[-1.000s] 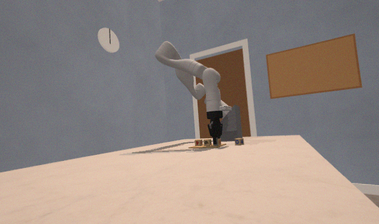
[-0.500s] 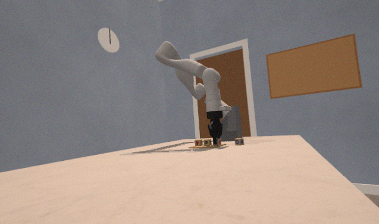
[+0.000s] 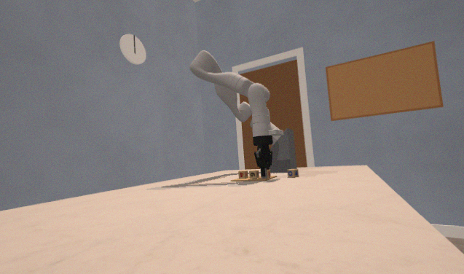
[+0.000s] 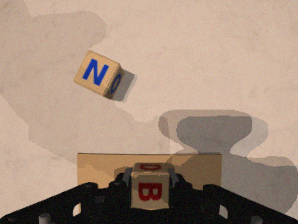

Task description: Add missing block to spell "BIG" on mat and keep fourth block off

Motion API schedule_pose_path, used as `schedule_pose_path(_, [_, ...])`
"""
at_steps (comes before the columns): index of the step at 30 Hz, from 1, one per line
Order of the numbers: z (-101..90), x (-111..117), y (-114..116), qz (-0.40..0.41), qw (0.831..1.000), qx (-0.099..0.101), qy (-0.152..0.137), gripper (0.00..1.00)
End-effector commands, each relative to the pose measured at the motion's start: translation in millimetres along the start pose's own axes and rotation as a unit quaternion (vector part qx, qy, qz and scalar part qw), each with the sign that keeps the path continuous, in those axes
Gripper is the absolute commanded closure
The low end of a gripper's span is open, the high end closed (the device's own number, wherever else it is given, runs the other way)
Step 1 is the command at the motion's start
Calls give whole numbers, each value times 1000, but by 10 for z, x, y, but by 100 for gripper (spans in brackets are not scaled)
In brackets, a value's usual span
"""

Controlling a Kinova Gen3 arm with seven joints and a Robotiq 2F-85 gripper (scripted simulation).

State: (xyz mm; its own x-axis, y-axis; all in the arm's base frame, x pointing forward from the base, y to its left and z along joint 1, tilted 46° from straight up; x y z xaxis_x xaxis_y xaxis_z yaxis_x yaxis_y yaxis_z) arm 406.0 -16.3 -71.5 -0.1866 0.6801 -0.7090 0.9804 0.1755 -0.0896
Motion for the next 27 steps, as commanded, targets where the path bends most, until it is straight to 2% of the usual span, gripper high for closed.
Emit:
schedule_pose_path(1, [-8,3,5,0,1000,-1,0,74])
schedule_pose_path(5, [-8,3,5,0,1000,-1,0,66])
schedule_pose_path(10, [-8,3,5,0,1000,-1,0,62])
schedule_pose_path(11, [-8,3,5,0,1000,-1,0,58])
schedule_pose_path(15, [-8,3,5,0,1000,-1,0,58])
schedule_pose_path(16, [-8,3,5,0,1000,-1,0,54])
schedule_pose_path(27, [-16,3,5,0,1000,-1,0,54])
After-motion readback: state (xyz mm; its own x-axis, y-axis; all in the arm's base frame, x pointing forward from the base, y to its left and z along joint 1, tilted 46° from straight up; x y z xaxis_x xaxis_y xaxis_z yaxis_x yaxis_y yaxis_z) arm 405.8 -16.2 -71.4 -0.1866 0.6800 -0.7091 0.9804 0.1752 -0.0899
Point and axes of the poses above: the point where the finger pads meet when closed, its own z axis out along the fingers, its own y axis across the jaws, x = y × z, the point moved 5 cm from there along -z, back along the fingers, and after that the axes turned 12 degrees about -z, right-handed, at the moved point
